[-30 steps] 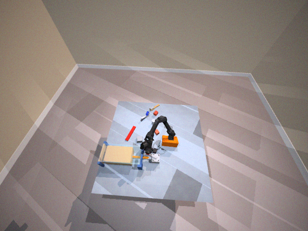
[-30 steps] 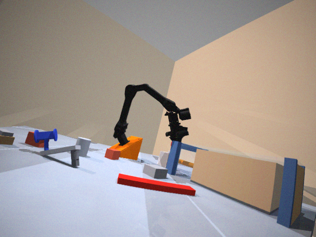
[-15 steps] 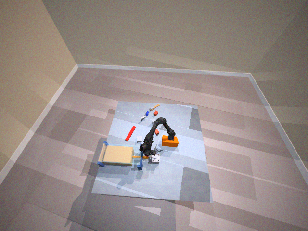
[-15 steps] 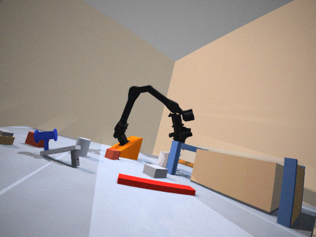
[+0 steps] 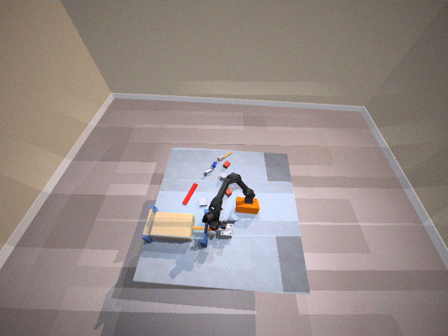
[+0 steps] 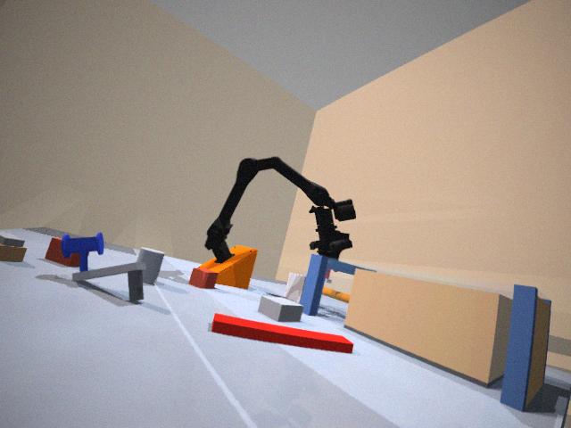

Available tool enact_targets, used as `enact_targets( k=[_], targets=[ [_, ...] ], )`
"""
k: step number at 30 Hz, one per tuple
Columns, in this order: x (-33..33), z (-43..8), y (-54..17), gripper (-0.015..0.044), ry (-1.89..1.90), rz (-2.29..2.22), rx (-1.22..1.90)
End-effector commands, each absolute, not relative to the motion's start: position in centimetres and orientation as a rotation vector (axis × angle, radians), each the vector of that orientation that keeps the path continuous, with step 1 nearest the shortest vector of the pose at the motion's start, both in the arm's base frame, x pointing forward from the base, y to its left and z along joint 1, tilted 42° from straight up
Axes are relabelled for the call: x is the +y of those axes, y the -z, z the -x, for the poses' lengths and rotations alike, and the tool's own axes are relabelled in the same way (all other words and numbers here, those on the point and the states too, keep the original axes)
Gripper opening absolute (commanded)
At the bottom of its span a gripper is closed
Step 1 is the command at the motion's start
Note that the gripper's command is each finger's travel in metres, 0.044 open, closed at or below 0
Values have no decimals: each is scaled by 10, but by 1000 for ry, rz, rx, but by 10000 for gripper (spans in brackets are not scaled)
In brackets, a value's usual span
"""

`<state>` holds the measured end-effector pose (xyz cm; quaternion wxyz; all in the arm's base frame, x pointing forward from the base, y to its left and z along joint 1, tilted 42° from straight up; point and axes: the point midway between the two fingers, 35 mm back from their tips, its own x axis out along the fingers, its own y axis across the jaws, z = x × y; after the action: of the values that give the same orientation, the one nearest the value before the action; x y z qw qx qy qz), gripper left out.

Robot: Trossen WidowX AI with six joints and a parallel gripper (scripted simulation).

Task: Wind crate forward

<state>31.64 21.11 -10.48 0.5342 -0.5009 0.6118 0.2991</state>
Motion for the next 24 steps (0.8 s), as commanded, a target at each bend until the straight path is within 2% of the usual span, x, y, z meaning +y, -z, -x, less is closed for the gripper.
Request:
enact_targets(
  k=[1,24],
  targets=[
    [217,-315,113,0,-716,1189,1461],
    [243,-308,134,0,-718,1186,1460]
  ],
)
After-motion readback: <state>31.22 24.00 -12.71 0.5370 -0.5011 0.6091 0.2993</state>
